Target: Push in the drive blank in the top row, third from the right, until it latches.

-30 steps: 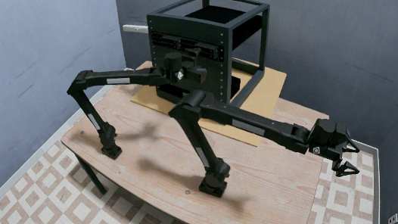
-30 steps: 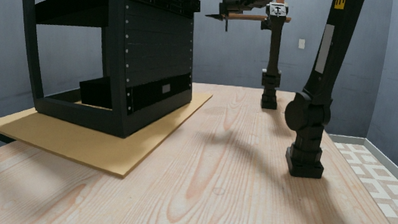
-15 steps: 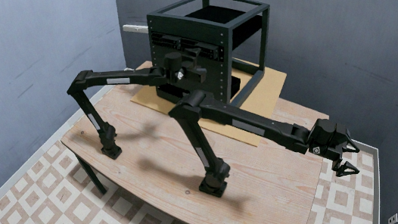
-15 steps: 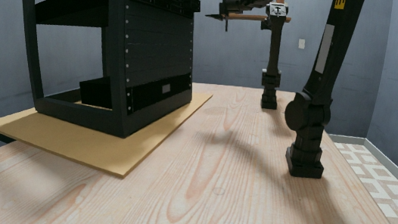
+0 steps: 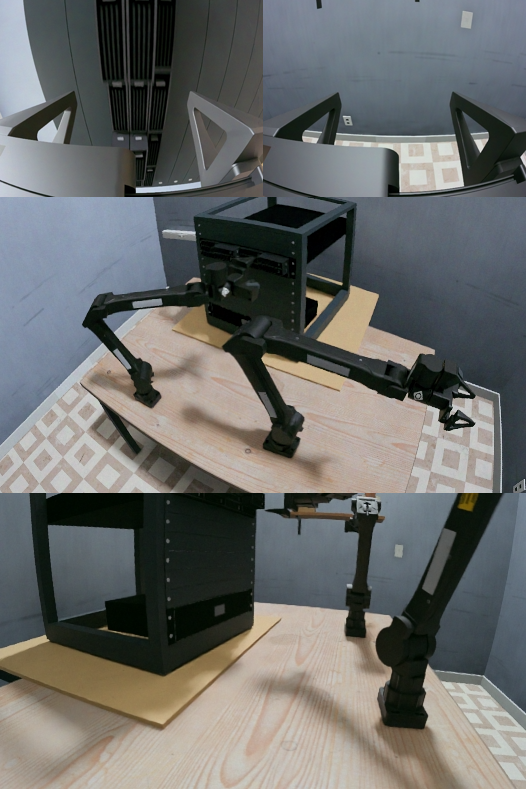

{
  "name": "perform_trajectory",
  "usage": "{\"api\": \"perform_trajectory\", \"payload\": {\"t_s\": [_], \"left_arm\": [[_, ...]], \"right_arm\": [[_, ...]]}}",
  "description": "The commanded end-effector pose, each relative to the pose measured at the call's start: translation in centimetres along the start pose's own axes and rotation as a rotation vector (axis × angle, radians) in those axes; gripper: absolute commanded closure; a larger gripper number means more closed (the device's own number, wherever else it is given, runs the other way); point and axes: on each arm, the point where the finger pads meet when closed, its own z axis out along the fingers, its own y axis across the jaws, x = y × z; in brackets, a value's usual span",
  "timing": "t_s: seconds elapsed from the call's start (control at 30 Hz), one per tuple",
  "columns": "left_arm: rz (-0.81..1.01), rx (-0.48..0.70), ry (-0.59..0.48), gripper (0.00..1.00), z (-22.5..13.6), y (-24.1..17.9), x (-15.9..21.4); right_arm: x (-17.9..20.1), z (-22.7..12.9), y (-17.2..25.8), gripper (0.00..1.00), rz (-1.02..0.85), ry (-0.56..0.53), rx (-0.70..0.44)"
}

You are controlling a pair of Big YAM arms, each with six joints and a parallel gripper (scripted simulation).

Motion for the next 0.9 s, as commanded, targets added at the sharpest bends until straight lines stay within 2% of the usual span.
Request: {"api": "perform_trajectory", "payload": {"t_s": [0.0, 0.23, 0.3, 0.6, 0.67, 0.87], "left_arm": [[-0.019, -0.024, 0.029, 0.00, -0.4, 2.1, 4.8], [-0.016, -0.023, 0.029, 0.00, -0.7, 2.1, 11.4], [-0.016, -0.023, 0.029, 0.00, -0.7, 2.1, 11.4], [-0.014, -0.023, 0.029, 0.00, -0.8, 2.1, 16.3], [-0.021, -0.036, 0.029, 0.00, -0.9, 3.0, 16.8], [-0.014, -0.024, 0.029, 0.00, -0.8, 2.1, 17.2]], "right_arm": [[-1.5, -0.2, -0.6, 0.00, 0.008, -0.036, 0.013], [-1.5, -0.2, -0.6, 0.00, 0.008, -0.036, 0.013], [-1.5, -0.2, -0.6, 0.00, 0.008, -0.036, 0.013], [-1.5, -0.2, -0.6, 0.00, 0.008, -0.036, 0.013], [-1.5, -0.2, -0.6, 0.00, 0.008, -0.036, 0.013], [-1.5, -0.2, -0.6, 0.00, 0.008, -0.036, 0.013]]}}
